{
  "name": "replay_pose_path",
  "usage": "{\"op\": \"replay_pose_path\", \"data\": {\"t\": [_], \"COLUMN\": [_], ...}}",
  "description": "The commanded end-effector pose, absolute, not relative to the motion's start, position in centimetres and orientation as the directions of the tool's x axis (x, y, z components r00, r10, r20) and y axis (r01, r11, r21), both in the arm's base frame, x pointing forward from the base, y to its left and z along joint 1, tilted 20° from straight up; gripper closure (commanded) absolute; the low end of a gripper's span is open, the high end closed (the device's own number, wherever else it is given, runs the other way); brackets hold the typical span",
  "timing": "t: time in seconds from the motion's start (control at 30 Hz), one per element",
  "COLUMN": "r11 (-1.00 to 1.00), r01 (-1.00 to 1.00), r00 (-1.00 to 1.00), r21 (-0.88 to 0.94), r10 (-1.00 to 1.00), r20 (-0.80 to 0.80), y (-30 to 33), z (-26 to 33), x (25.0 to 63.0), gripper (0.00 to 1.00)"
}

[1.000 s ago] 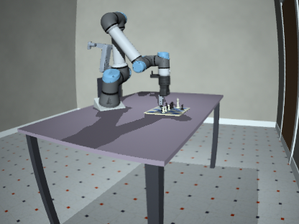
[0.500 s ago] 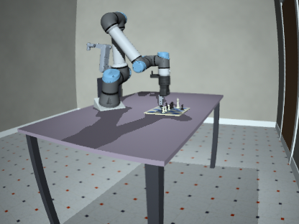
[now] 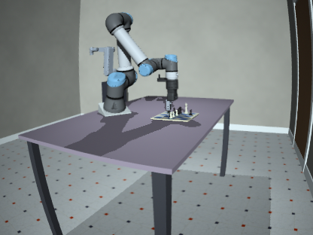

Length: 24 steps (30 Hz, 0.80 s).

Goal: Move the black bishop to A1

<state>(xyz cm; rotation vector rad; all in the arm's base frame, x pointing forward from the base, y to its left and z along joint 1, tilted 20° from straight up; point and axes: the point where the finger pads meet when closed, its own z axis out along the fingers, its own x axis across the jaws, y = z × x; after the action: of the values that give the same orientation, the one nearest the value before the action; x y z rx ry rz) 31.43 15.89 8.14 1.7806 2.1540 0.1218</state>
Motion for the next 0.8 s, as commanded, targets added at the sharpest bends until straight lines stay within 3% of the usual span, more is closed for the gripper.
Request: {"op": "replay_pose_path", "data": {"t": [0.0,0.03,0.07,0.13,0.17,0.77], "r11": [0.209,0.209,0.209,0.209,0.209,0.211], "r01": [0.937,0.937,0.937,0.937,0.937,0.935], "r00": [-0.155,-0.155,-0.155,-0.155,-0.155,-0.155], "r21": [0.278,0.278,0.278,0.278,0.278,0.284], "r10": [0.966,0.966,0.966,0.966,0.966,0.966], "r20": [-0.206,-0.206,-0.206,-0.206,-0.206,-0.205], "y": [15.8,15.8,15.8,15.8,15.8,16.1], "z": [8.0,8.0,8.0,8.0,8.0,9.2], "x": [31.4,31.4,31.4,31.4,31.4,31.3], "gripper": [0.56,0.56,0.42,0.42,0.27,0.27]}}
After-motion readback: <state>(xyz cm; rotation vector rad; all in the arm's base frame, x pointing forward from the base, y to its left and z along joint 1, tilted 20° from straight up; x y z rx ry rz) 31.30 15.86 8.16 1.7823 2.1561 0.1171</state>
